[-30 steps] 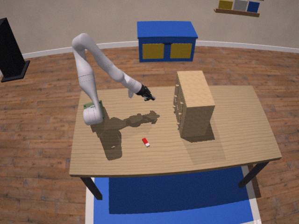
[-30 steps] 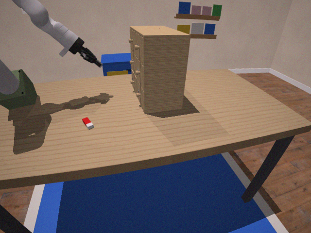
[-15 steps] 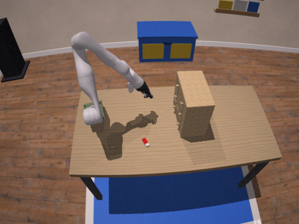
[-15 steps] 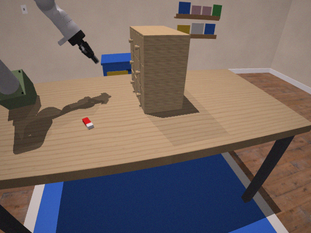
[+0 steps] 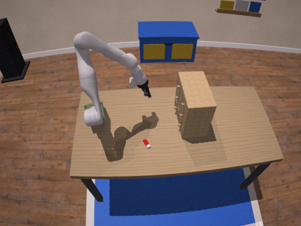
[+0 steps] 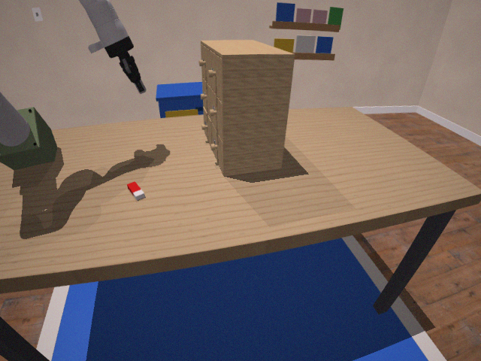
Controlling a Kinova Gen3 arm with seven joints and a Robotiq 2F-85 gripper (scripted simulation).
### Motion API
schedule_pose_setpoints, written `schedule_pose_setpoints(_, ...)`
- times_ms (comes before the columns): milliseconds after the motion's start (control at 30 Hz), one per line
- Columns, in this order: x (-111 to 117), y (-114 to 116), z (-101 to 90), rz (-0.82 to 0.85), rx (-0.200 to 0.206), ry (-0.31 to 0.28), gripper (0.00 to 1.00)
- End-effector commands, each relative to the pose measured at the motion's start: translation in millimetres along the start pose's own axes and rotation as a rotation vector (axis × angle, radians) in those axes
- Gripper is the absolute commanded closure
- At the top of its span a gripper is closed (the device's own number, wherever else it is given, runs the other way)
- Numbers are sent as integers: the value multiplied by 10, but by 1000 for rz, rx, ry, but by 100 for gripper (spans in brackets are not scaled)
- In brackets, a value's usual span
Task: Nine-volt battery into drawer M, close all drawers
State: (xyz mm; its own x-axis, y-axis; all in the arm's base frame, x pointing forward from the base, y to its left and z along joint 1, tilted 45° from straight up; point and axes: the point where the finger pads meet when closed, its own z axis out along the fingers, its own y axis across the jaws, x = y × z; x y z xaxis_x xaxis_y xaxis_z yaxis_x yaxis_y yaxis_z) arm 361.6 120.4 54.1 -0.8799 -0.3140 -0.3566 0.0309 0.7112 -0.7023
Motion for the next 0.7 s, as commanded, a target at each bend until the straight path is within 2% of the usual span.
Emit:
schedule_pose_setpoints(0,-46,37,-23,10,-15,12,100)
schedule_pose_setpoints(433,26,34,-232,8,-15,222,100)
schedule_pose_setpoints(667,47,33,-291,8,-16,282,100)
